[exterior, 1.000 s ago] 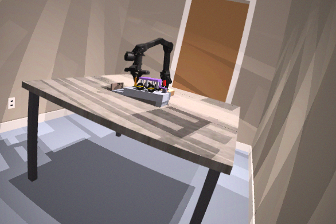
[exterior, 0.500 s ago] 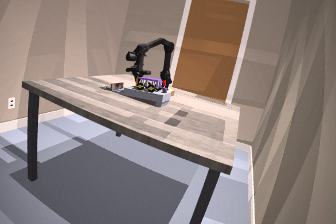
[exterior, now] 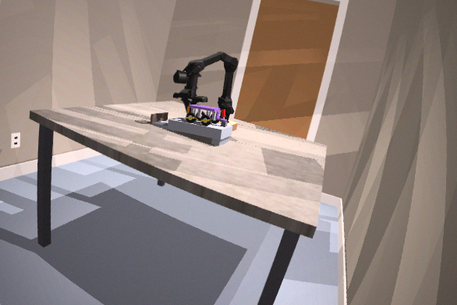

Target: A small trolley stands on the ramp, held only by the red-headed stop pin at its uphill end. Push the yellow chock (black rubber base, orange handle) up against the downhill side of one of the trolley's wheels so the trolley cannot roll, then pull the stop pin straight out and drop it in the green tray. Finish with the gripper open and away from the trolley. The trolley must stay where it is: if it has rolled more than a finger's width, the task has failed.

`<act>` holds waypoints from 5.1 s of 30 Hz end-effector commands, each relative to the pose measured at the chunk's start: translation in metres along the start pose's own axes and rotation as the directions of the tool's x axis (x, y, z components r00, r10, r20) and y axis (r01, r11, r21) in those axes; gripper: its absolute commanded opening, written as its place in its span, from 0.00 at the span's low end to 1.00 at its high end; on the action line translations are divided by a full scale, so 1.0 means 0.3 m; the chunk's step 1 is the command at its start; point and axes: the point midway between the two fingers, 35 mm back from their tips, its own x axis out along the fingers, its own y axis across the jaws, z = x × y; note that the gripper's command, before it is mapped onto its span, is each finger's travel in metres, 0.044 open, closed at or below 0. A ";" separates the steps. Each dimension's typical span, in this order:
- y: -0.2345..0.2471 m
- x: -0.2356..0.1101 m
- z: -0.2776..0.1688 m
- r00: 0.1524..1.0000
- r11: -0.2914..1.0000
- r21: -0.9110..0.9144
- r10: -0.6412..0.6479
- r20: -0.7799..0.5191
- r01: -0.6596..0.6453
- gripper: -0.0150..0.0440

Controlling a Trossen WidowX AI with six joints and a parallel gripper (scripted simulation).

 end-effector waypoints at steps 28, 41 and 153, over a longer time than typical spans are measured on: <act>0.032 0.000 -0.001 1.000 1.000 0.000 -0.001 0.000 0.001 0.57; 0.030 -0.115 -0.007 1.000 1.000 0.002 0.005 0.005 -0.005 0.58; 0.711 -0.089 0.126 0.978 0.000 1.000 0.206 0.006 -0.006 0.58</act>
